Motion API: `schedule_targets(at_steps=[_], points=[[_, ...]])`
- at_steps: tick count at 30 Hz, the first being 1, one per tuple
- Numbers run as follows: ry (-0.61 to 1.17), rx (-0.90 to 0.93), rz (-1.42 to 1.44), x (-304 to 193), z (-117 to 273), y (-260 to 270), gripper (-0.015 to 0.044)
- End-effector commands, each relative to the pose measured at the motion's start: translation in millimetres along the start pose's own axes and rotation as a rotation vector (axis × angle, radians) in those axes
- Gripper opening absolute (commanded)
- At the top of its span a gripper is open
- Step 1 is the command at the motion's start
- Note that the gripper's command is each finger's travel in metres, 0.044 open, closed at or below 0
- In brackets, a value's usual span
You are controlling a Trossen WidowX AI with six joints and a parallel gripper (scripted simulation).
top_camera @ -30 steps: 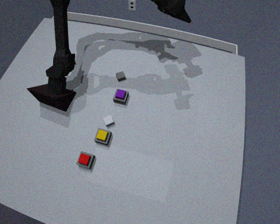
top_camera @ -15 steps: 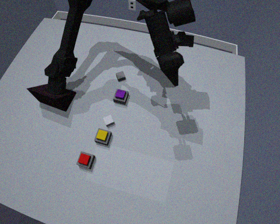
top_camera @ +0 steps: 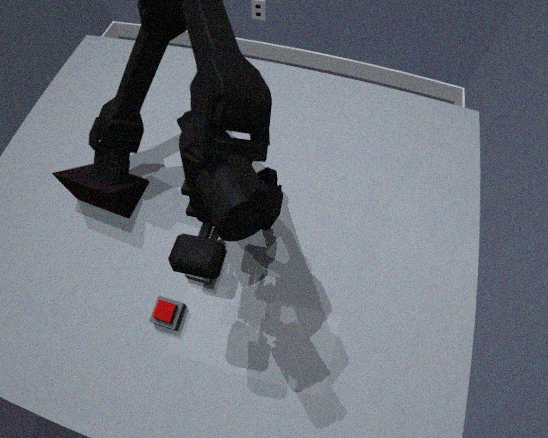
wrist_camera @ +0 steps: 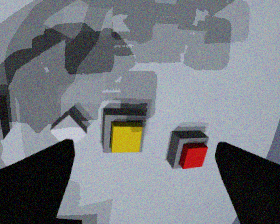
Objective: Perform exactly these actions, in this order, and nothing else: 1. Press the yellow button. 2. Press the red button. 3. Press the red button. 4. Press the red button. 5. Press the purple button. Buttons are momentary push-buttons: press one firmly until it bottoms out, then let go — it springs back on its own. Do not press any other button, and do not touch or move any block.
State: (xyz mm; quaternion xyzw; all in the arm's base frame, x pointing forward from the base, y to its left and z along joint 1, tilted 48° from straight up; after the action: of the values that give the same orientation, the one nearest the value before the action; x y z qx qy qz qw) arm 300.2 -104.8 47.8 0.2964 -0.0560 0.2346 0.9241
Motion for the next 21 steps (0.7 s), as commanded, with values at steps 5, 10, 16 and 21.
schedule_targets(at_steps=[5,10,16,21], points=[[-0.040,0.207,-0.070,-50.4,-15.6,-7.3,0.0400],[-0.039,0.207,-0.069,-50.3,-16.7,-7.1,0.0374],[-0.033,0.206,-0.051,-48.5,-61.8,1.9,0.0216],[-0.041,0.208,-0.069,-47.2,-75.9,5.6,0.0085]])
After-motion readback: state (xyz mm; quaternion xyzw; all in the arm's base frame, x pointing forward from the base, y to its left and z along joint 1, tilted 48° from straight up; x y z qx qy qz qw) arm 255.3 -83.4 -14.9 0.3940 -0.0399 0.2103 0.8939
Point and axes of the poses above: the point midway between the two fingers, 35 mm back from their tips, its own z axis back along the fingers, its own y axis across the jaws, x = y × z, the point moved 2 cm from there along z, back along the fingers, and after that the axes turned 13 degrees about z, right-handed, at the moved point
